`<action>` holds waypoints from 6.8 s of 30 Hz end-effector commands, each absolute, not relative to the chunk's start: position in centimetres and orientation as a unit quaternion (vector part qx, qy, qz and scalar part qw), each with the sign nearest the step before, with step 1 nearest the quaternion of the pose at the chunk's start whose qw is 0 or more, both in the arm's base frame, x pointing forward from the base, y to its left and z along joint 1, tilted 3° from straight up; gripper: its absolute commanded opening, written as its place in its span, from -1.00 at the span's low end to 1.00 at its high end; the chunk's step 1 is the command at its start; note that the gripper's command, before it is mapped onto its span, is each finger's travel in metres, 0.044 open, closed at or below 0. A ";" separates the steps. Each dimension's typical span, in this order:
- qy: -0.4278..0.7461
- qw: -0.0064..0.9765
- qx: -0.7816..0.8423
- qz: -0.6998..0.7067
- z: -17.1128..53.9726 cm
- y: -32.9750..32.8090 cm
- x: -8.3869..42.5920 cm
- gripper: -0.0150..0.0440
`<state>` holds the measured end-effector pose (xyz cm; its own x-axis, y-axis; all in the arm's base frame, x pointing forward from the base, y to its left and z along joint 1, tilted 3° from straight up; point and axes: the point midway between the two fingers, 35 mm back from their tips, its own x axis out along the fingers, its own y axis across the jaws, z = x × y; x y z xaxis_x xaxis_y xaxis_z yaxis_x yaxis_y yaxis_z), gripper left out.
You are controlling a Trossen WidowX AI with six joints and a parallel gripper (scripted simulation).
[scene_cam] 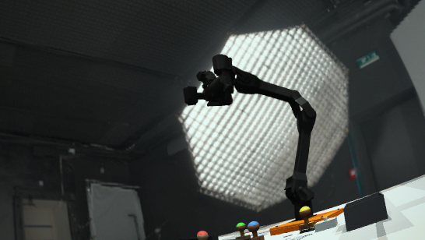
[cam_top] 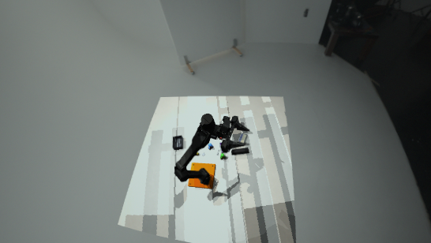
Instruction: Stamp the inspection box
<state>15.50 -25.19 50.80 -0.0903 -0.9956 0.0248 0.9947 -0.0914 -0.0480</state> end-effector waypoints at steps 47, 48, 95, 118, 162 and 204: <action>0.707 0.703 -0.048 0.067 10.0 -8.2 21.7 0.26; 0.707 0.703 -0.048 0.067 9.8 -8.2 21.7 0.26; 0.707 0.703 -0.048 0.066 3.4 -8.2 21.7 0.19; 0.707 0.703 -0.048 0.065 3.6 -8.2 21.8 -0.49; 0.707 0.703 -0.049 0.064 5.7 -8.3 22.0 -0.49; 0.707 0.702 -0.051 0.063 7.7 -8.4 22.0 -0.49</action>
